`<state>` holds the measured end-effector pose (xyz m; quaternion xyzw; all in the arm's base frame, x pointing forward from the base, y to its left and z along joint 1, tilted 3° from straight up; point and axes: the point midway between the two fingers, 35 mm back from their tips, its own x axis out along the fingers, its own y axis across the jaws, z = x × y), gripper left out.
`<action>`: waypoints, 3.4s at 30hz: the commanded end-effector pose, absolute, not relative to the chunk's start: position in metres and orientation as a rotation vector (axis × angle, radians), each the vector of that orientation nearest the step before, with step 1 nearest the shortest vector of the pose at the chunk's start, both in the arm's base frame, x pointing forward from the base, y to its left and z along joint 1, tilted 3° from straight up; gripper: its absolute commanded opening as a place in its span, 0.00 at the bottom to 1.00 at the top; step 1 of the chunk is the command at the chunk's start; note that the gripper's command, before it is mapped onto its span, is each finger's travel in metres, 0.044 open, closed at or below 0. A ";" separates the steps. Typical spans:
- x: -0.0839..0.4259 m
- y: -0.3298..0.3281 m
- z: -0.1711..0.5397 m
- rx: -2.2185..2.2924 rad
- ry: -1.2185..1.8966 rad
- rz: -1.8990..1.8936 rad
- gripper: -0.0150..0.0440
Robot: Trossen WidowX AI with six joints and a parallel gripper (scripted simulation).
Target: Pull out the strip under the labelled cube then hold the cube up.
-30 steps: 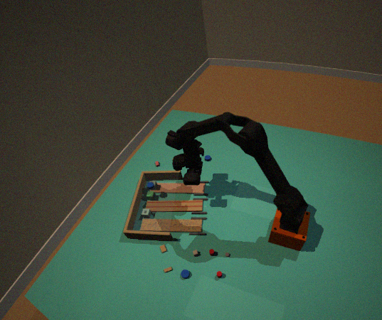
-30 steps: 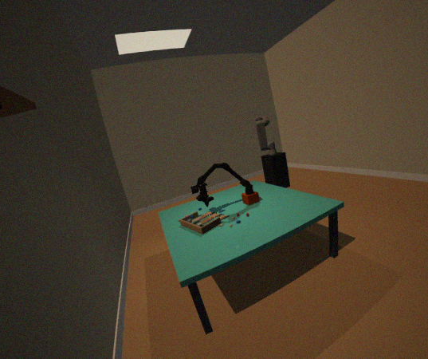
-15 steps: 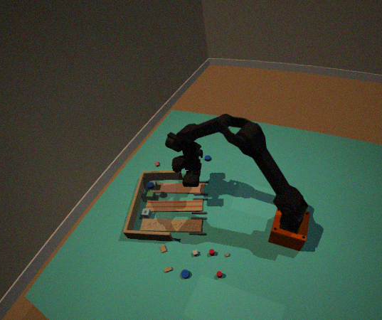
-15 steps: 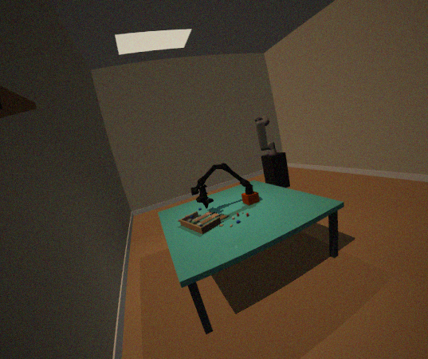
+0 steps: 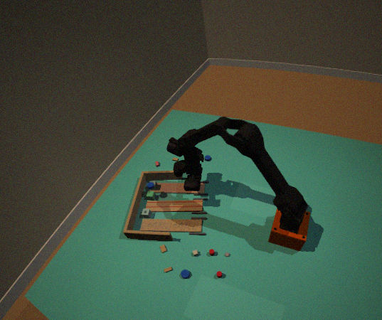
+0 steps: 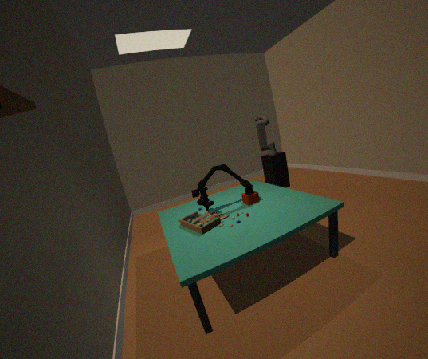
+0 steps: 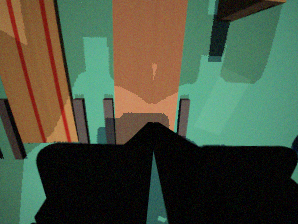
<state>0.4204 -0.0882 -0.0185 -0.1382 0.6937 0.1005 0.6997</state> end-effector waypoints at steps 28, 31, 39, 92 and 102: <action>0.415 -0.087 -0.046 -0.307 1.556 0.234 0.25; 0.415 -0.087 -0.046 -0.307 1.556 0.234 0.25; 0.415 -0.087 -0.047 -0.307 1.556 0.234 0.25; 0.415 -0.087 -0.052 -0.307 1.556 0.234 0.25; 0.402 -0.093 -0.052 -0.307 1.557 0.234 0.25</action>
